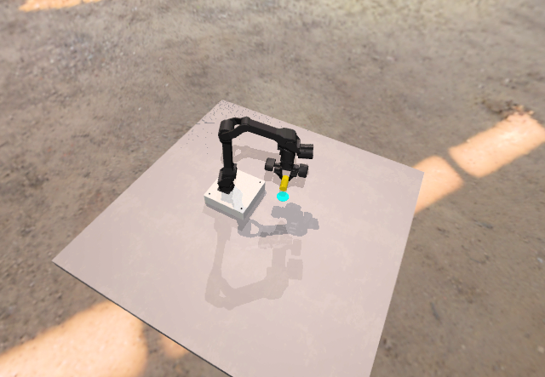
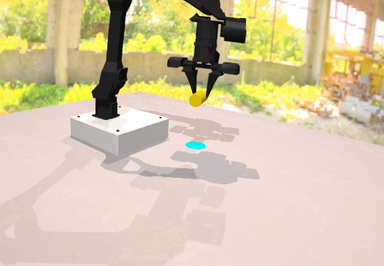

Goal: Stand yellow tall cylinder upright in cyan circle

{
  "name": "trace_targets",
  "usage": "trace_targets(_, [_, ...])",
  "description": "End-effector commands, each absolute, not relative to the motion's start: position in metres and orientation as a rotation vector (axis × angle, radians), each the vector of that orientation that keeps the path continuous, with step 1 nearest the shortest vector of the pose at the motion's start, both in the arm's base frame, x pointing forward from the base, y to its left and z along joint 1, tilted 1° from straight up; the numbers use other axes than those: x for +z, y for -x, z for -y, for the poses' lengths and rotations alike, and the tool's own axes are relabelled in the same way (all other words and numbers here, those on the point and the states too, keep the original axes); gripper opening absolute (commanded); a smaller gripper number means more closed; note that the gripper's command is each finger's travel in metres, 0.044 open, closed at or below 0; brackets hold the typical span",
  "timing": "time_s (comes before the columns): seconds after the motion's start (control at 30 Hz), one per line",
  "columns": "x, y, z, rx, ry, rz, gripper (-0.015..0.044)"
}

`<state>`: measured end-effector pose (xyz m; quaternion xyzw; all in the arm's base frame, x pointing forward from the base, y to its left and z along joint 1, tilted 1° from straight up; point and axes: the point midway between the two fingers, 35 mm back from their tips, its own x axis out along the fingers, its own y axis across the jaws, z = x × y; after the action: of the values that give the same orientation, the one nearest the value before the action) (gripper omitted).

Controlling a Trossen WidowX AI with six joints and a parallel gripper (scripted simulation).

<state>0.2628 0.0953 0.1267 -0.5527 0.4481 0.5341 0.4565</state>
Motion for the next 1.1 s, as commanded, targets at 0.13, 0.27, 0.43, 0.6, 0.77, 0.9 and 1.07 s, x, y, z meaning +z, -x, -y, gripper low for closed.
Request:
trace_targets(0.13, [0.128, -0.256, -0.109, 1.405, 1.455, -1.040, 0.0105])
trace_targets(0.27, [0.127, -0.255, -0.110, 1.413, 1.462, -1.034, 0.0105])
trace_targets(0.43, [0.125, -0.254, -0.109, 1.450, 1.442, -1.030, 0.0105])
trace_targets(0.6, [0.123, -0.252, -0.107, 1.490, 1.418, -1.024, 0.0105])
trace_targets(0.77, [0.120, -0.250, -0.106, 1.530, 1.393, -1.017, 0.0105])
trace_targets(0.9, [0.118, -0.249, -0.105, 1.561, 1.372, -1.010, 0.0105])
trace_targets(1.07, [0.116, -0.247, -0.104, 1.598, 1.345, -0.999, 0.0105])
